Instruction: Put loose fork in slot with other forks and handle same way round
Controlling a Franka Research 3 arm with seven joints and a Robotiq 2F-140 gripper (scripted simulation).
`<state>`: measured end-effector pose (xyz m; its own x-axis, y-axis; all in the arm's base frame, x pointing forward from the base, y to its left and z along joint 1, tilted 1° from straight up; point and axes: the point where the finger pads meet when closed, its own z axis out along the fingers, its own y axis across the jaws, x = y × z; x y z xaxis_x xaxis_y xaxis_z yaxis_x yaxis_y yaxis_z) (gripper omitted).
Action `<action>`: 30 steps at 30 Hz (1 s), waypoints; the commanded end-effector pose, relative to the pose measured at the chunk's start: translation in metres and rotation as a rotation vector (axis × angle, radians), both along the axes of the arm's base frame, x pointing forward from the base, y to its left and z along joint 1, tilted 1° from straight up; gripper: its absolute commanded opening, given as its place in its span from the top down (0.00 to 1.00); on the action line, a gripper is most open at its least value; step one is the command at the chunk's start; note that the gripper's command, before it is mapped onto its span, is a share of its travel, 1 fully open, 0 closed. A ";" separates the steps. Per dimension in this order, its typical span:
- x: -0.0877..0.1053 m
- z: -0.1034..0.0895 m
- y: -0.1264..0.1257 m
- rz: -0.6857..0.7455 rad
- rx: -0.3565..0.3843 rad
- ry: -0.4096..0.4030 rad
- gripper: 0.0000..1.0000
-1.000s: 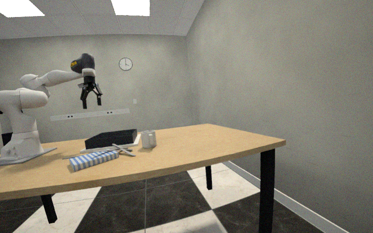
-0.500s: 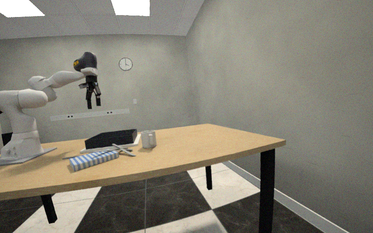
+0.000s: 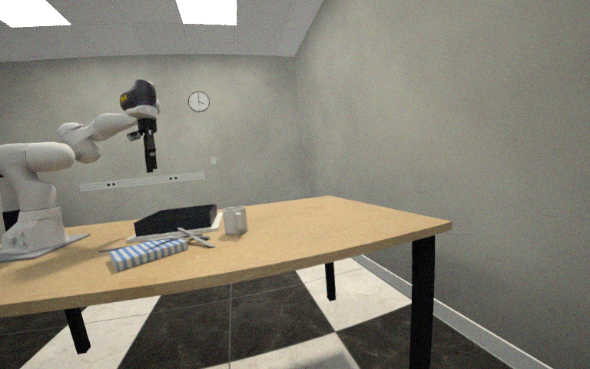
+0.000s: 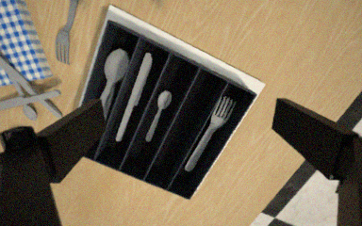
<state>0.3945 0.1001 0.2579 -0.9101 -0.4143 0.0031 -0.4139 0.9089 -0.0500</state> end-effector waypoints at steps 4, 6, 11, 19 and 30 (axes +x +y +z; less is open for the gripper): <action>0.006 -0.003 -0.007 -0.221 0.021 0.001 0.00; 0.009 -0.004 -0.011 -0.262 0.025 0.000 0.00; 0.015 -0.006 -0.020 -0.367 0.035 -0.002 0.00; 0.020 -0.007 -0.028 -0.443 0.043 -0.003 0.00; 0.020 -0.007 -0.028 -0.443 0.043 -0.003 0.00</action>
<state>0.4146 0.0704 0.2515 -0.9999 -0.0121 -0.0105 -0.0119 0.9999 -0.0122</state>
